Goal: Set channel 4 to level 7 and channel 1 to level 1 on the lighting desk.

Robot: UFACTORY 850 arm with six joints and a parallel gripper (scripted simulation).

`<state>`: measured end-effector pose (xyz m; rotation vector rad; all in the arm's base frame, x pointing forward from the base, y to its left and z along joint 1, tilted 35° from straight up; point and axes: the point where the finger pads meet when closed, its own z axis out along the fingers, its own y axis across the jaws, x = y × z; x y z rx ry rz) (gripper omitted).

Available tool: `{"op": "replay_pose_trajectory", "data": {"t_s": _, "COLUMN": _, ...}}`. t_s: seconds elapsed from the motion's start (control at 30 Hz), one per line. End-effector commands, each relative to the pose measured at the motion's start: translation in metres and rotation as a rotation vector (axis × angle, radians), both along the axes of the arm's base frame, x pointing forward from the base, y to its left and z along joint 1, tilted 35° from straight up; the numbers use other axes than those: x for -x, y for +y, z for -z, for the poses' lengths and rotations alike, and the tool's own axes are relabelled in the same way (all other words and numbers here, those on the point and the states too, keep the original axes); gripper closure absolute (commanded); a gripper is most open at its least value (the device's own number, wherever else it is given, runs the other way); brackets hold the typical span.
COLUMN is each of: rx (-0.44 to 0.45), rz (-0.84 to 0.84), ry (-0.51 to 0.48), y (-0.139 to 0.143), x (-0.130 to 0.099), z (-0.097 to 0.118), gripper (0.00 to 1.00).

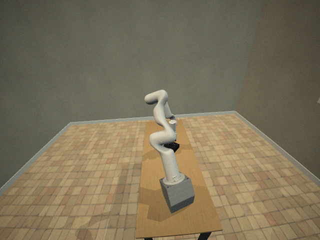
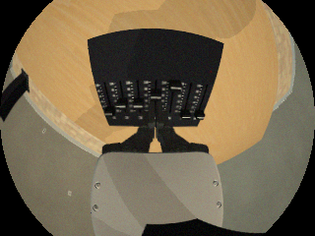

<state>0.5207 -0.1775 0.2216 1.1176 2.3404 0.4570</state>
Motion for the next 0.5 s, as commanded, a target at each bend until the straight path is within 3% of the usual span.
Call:
{"op": "replay_pose_trajectory", "data": {"t_s": 0.0, "rx": 0.001, "rz": 0.0, "ry": -0.001, "y": -0.0015, "x": -0.0011, "z": -0.0011, "gripper": 1.0}}
{"op": "replay_pose_trajectory", "data": {"t_s": 0.47, "rx": 0.001, "rz": 0.0, "ry": -0.001, "y": -0.0026, "x": 0.0052, "z": -0.0104, "gripper": 1.0}}
